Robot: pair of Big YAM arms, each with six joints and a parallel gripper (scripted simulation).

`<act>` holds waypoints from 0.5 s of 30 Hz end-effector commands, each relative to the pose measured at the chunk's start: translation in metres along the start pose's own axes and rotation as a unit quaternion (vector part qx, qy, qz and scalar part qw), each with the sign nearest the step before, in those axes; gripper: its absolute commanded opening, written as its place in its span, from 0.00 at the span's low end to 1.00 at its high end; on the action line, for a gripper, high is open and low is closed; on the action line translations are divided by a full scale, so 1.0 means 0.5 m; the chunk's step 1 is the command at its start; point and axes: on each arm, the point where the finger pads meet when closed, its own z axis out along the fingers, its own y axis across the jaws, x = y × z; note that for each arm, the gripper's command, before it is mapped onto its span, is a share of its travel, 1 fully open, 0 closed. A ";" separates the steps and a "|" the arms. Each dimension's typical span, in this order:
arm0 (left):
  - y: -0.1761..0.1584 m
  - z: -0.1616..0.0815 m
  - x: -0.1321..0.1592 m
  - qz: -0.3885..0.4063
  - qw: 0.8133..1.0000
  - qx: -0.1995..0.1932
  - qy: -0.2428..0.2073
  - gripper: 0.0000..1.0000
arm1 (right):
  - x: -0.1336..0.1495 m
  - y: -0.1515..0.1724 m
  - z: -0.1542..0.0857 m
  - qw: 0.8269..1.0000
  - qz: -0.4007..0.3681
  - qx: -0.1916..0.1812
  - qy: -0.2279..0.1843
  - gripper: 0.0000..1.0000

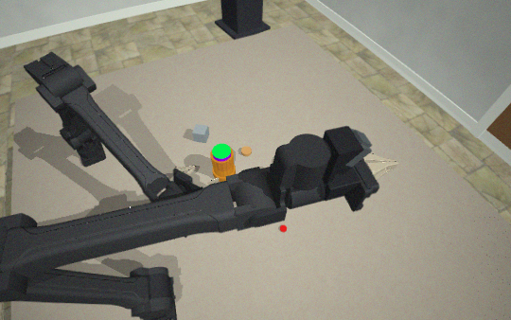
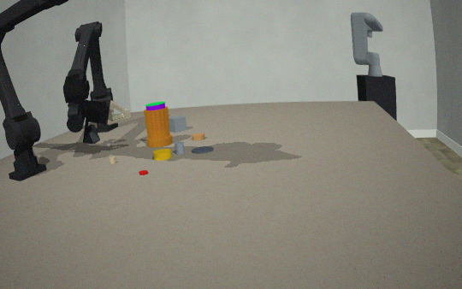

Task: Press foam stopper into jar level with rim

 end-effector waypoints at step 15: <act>0.005 0.053 0.016 0.002 1.000 -0.004 -0.002 0.98 | -0.012 -0.005 0.000 1.000 0.006 0.004 -0.006 0.00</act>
